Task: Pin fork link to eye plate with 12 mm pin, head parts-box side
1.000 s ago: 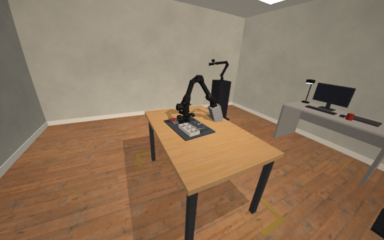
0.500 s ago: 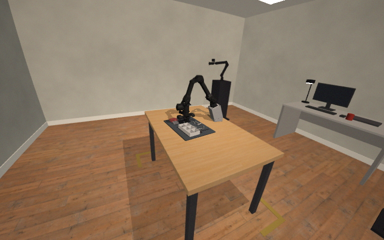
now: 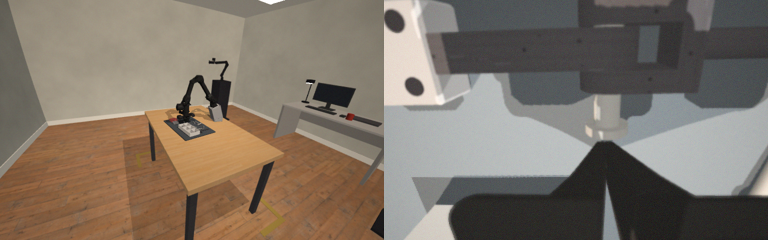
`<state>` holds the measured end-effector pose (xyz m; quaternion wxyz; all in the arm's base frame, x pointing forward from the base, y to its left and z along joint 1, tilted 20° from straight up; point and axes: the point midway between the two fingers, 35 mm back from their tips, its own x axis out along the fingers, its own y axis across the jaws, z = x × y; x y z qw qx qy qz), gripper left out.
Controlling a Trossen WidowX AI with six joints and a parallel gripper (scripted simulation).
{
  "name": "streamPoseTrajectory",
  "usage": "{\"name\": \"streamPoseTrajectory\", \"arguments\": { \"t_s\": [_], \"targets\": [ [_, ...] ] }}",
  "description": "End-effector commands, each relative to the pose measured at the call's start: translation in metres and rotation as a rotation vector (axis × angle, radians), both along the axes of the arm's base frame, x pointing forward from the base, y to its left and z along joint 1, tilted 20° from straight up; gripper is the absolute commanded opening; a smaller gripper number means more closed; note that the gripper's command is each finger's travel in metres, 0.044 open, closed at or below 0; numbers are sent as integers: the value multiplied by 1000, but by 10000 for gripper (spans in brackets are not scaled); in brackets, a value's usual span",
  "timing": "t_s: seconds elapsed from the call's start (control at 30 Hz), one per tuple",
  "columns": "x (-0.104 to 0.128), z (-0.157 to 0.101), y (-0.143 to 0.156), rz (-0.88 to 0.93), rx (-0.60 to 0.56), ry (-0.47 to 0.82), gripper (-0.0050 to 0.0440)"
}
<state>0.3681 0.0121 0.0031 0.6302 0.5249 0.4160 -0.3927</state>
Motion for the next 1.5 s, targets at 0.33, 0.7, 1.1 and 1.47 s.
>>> {"name": "streamPoseTrajectory", "arguments": {
  "t_s": [0.33, 0.7, 1.1, 1.47],
  "targets": [
    [2, 2, -3, 3, 1, -7, -50],
    [4, 4, -7, 3, 2, -12, -50],
    [6, 6, -12, 3, 0, -16, -50],
    [5, 6, -15, 2, -1, -15, -50]
  ]
}}
